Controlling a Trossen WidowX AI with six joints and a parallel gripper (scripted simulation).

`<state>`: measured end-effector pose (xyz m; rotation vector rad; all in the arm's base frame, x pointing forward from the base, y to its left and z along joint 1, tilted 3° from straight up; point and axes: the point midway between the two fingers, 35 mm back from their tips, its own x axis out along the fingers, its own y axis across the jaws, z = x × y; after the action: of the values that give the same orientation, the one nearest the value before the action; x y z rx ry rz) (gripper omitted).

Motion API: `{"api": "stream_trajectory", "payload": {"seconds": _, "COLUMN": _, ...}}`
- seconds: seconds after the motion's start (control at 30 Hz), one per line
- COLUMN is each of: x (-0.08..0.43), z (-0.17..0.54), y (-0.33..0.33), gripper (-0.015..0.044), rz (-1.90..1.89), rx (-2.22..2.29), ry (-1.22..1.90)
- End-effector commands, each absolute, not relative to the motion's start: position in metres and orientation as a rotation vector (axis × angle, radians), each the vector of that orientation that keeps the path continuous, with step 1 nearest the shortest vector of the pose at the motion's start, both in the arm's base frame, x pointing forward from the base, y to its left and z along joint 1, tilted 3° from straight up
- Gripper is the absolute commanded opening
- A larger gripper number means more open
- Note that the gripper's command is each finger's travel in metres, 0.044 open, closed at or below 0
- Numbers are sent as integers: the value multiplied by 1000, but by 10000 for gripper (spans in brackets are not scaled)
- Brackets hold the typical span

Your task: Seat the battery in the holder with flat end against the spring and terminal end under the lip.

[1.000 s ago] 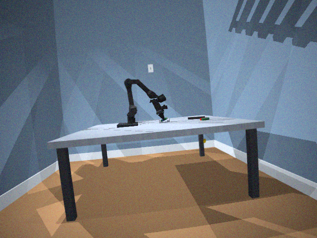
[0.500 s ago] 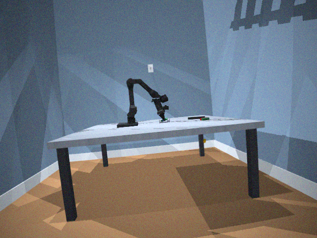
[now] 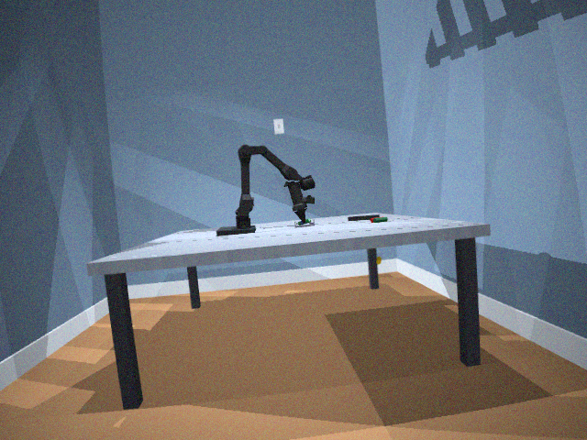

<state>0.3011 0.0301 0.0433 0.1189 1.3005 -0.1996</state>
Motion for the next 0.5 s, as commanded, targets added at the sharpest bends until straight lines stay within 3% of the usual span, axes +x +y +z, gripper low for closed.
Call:
{"api": "stream_trajectory", "payload": {"seconds": 0.0, "x": 298, "z": 41, "y": 30, "gripper": 60, "rz": -194, "rx": 118, "ry": 1343}}
{"api": "stream_trajectory", "payload": {"seconds": 0.47, "x": 300, "z": 40, "y": 30, "gripper": 60, "rz": -195, "rx": 132, "ry": 1431}}
